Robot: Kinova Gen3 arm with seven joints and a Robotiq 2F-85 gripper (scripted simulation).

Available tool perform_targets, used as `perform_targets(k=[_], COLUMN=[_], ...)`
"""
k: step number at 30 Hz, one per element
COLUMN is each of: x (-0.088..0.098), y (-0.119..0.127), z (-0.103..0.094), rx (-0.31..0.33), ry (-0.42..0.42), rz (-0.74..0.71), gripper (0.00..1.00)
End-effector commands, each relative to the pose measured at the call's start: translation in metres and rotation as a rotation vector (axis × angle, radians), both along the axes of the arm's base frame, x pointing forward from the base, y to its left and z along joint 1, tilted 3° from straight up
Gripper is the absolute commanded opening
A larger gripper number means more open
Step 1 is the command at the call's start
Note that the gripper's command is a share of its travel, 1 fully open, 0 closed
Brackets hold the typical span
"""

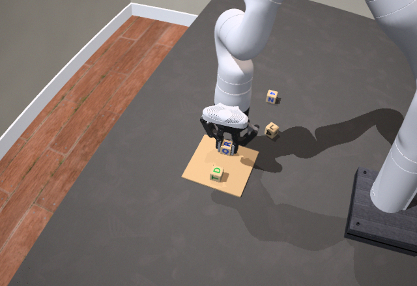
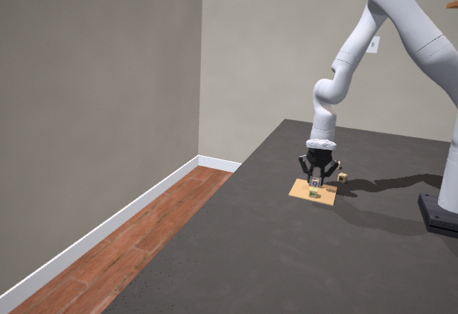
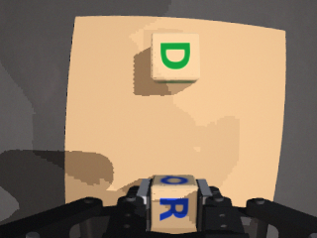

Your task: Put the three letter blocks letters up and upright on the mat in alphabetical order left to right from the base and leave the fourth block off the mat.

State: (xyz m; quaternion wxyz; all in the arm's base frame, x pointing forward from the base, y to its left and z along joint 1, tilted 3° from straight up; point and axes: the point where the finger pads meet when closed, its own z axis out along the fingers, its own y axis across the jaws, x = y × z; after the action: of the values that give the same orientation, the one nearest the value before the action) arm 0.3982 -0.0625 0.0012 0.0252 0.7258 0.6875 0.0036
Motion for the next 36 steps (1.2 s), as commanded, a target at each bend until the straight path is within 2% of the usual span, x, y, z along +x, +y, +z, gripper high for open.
perform_targets(k=[1, 18, 19, 21, 22, 24, 25, 27, 31, 36], x=[0.0005, 0.0005, 0.0005, 0.0005, 0.0005, 0.0005, 0.0005, 0.0005, 0.0005, 0.0005], y=[0.0000, 0.0000, 0.0000, 0.0000, 0.0000, 0.0000, 0.0000, 0.0000, 0.0000, 0.0000], z=[0.0006, 0.0006, 0.0006, 0.0006, 0.0006, 0.0006, 0.0006, 0.0006, 0.0006, 0.0006], rx=[0.000, 0.000, 0.000, 0.000, 0.000, 0.000, 0.000, 0.000, 0.000, 0.000], ry=[-0.002, -0.002, -0.002, -0.002, -0.002, -0.002, -0.002, -0.002, -0.002, -0.002], rz=[0.000, 0.000, 0.000, 0.000, 0.000, 0.000, 0.000, 0.000, 0.000, 0.000], gripper=[0.21, 0.21, 0.25, 0.25, 0.29, 0.29, 0.33, 0.33, 0.41, 0.41])
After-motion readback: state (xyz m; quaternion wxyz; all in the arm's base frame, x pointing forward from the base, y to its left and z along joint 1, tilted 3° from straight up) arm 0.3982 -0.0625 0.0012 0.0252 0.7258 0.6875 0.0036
